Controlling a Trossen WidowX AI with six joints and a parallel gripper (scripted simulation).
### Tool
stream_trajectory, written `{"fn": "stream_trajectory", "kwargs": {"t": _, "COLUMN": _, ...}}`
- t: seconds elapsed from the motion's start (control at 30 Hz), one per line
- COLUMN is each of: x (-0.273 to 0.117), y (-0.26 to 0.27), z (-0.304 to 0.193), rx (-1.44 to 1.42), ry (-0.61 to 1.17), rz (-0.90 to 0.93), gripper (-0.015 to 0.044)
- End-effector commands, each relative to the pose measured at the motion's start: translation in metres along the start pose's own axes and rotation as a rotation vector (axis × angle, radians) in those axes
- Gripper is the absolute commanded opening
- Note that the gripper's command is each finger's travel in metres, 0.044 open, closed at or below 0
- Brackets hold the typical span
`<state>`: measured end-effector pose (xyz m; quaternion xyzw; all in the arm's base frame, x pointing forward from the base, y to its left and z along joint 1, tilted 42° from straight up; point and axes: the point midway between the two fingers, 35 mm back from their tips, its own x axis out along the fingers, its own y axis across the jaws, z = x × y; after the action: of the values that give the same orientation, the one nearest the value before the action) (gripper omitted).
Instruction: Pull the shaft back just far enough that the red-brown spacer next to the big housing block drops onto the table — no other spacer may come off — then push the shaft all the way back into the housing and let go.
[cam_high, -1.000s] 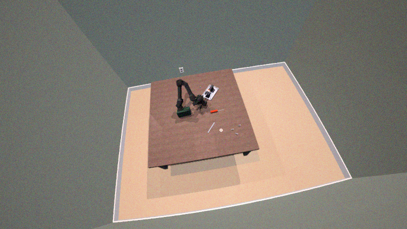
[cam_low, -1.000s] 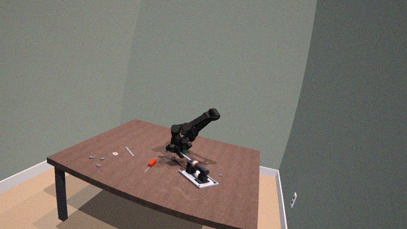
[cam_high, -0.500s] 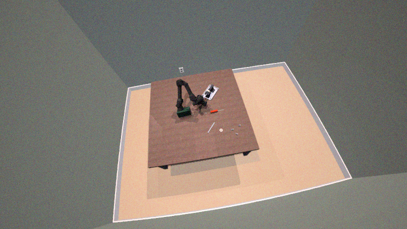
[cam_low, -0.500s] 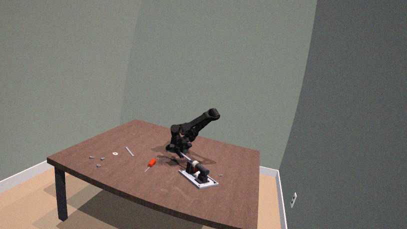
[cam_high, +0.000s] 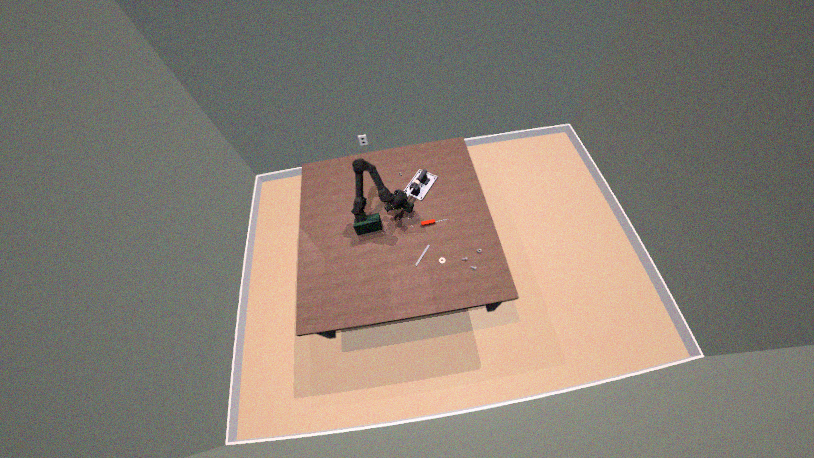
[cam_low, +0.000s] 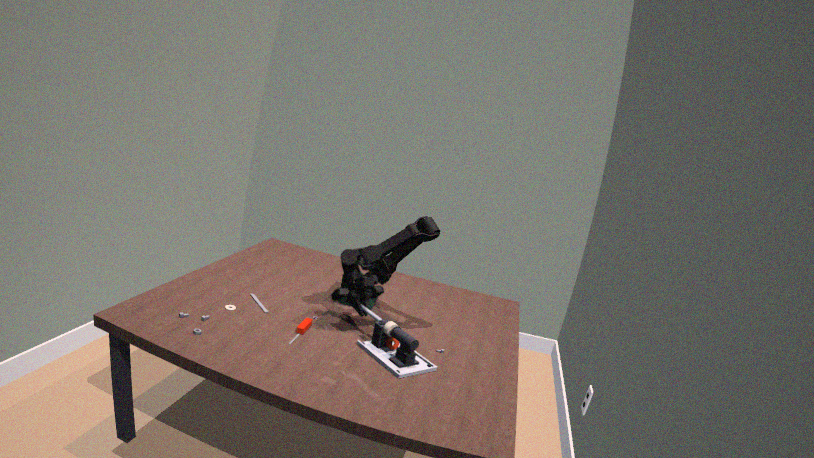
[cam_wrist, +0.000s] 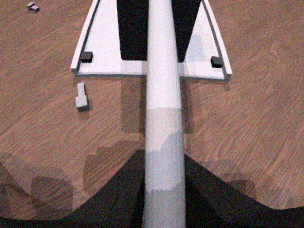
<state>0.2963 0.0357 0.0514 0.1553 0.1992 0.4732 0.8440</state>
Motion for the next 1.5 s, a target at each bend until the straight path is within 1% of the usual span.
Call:
{"fn": "stream_trajectory", "kwargs": {"t": 0.0, "x": 0.0001, "y": 0.0, "z": 0.0001, "rx": 0.0, "ry": 0.0, "rz": 0.0, "gripper": 0.0}}
{"fn": "stream_trajectory", "kwargs": {"t": 1.47, "x": 0.0092, "y": 0.0002, "z": 0.0096, "rx": -0.003, "ry": -0.002, "rz": 0.0, "gripper": 0.0}}
